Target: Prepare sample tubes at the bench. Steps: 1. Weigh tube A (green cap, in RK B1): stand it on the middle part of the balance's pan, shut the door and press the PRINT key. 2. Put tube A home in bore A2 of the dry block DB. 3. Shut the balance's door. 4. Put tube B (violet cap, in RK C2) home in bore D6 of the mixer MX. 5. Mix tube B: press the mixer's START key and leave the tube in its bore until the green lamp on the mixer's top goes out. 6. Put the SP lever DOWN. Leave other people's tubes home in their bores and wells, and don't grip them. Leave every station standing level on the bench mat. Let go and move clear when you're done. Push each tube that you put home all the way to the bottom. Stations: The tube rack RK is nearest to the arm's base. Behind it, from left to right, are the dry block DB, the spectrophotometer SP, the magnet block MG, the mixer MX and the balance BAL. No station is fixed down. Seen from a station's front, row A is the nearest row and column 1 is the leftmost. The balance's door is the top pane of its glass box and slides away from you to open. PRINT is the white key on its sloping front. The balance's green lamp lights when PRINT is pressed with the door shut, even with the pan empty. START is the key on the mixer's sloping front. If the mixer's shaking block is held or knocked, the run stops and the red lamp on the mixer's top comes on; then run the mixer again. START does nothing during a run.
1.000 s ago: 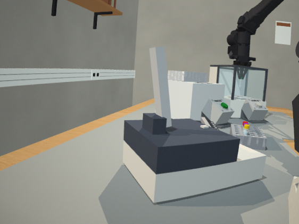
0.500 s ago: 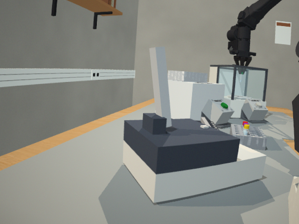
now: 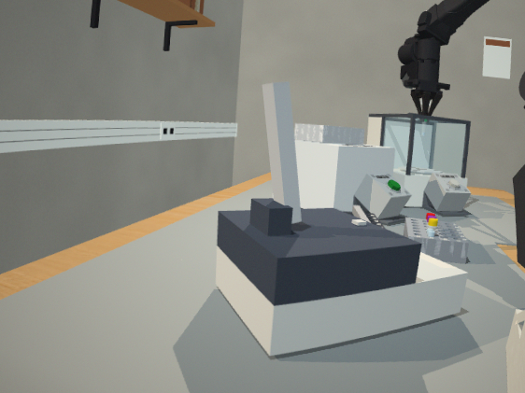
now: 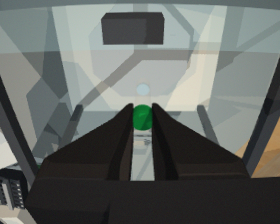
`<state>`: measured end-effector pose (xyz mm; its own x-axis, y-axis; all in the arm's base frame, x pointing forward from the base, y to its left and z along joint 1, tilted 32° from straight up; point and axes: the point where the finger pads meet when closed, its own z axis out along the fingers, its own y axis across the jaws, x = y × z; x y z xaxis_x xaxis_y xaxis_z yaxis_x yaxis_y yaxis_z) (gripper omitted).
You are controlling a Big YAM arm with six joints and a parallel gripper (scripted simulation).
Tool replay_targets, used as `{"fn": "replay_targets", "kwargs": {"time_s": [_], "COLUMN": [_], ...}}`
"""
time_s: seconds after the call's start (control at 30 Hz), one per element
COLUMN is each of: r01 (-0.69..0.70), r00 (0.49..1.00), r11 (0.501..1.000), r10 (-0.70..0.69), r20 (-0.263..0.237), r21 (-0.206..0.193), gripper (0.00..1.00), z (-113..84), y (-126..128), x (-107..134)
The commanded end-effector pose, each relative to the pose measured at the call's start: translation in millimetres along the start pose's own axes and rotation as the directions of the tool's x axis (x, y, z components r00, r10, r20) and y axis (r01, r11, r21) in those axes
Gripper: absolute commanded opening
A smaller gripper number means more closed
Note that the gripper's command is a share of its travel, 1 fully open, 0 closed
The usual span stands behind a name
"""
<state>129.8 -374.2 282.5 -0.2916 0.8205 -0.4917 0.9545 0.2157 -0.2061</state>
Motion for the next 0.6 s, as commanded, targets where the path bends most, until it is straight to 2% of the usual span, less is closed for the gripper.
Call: {"fn": "replay_targets", "kwargs": {"time_s": [0.0,0.07,0.1,0.23,0.4,0.57], "r01": [-0.017,-0.017,-0.007,-0.018,-0.014,-0.019], "r00": [0.998,0.998,1.0,0.998,0.999,0.998], "r11": [1.0,1.0,1.0,1.0,1.0,1.0], "r10": [0.018,0.018,0.007,0.018,0.014,0.019], "r20": [0.058,0.058,0.024,0.058,0.046,0.059], "r21": [-0.011,-0.011,-0.007,-0.011,-0.01,-0.012], "gripper": [0.09,0.09,0.09,0.09,0.09,0.09], "z": [-33.1,-33.1,-20.7,-41.7,-44.9,-58.9], "y": [-1.2,-1.2,3.1,-1.3,0.3,-1.7], "x": [-19.2,-19.2,-18.2,-18.8,-18.3,-18.0]}}
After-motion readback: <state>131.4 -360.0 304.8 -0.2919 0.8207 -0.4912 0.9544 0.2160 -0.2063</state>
